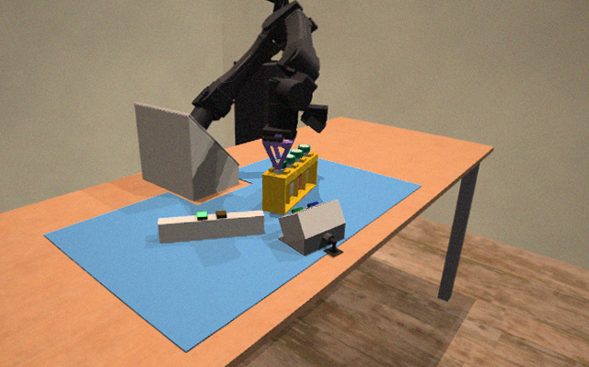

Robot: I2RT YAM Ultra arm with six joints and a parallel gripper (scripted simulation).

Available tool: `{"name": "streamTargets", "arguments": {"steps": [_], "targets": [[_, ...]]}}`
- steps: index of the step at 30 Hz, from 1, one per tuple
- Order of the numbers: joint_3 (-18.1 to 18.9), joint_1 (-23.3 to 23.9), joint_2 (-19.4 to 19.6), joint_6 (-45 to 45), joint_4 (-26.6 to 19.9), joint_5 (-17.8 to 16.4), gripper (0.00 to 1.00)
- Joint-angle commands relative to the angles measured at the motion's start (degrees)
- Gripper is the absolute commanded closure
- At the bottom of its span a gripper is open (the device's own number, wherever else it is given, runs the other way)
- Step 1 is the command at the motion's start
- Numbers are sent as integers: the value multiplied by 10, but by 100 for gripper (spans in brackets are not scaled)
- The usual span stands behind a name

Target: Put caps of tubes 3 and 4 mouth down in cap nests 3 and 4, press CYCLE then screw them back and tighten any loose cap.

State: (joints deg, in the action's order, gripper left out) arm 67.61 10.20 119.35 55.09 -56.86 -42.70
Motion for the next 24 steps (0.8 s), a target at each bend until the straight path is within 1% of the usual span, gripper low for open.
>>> {"name": "streamTargets", "arguments": {"steps": [1, 2, 17, 24], "targets": [[2, 7, -7, 98, 0, 0, 51], [2, 7, -7, 98, 0, 0, 51], [1, 7, -8, 442, 0, 0, 51], [0, 7, -7, 452, 2, 0, 51]]}}
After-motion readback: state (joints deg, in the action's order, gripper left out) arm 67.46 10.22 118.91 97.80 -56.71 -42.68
